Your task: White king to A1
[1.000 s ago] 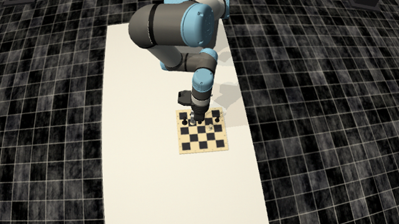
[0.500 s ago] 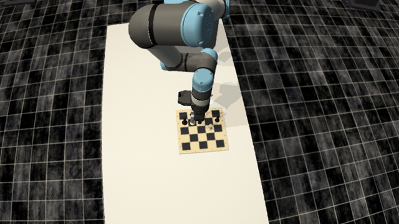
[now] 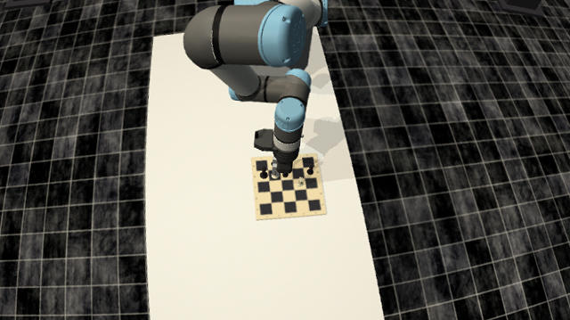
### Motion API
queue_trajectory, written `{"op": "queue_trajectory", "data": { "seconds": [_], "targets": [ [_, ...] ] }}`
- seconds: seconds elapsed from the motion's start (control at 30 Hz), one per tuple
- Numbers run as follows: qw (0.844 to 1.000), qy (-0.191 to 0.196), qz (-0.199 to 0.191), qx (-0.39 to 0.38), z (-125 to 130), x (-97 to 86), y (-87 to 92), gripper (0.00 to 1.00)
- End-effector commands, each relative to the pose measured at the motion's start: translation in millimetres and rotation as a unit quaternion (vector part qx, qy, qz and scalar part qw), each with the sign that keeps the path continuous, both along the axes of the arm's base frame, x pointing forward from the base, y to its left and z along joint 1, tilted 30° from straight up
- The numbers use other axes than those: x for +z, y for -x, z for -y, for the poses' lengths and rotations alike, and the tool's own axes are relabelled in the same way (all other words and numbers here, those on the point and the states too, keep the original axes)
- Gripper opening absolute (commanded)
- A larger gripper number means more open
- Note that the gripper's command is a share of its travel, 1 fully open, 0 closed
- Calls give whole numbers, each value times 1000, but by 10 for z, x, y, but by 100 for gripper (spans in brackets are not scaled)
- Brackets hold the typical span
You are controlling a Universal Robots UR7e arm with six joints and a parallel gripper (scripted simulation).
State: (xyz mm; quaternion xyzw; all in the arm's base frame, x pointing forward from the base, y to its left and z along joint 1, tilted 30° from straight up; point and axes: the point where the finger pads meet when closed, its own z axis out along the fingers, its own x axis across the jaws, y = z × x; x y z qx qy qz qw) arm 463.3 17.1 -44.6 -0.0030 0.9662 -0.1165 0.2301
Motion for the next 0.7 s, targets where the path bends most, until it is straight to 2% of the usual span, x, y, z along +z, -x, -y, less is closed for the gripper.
{"op": "queue_trajectory", "data": {
  "seconds": [0.0, 0.23, 0.67],
  "targets": [
    [1000, 0, 1, 0, -3, 10, 1, 0],
    [1000, 0, 1, 0, -22, 83, 38, 0],
    [1000, 0, 1, 0, -94, 362, 182, 0]
  ]
}}
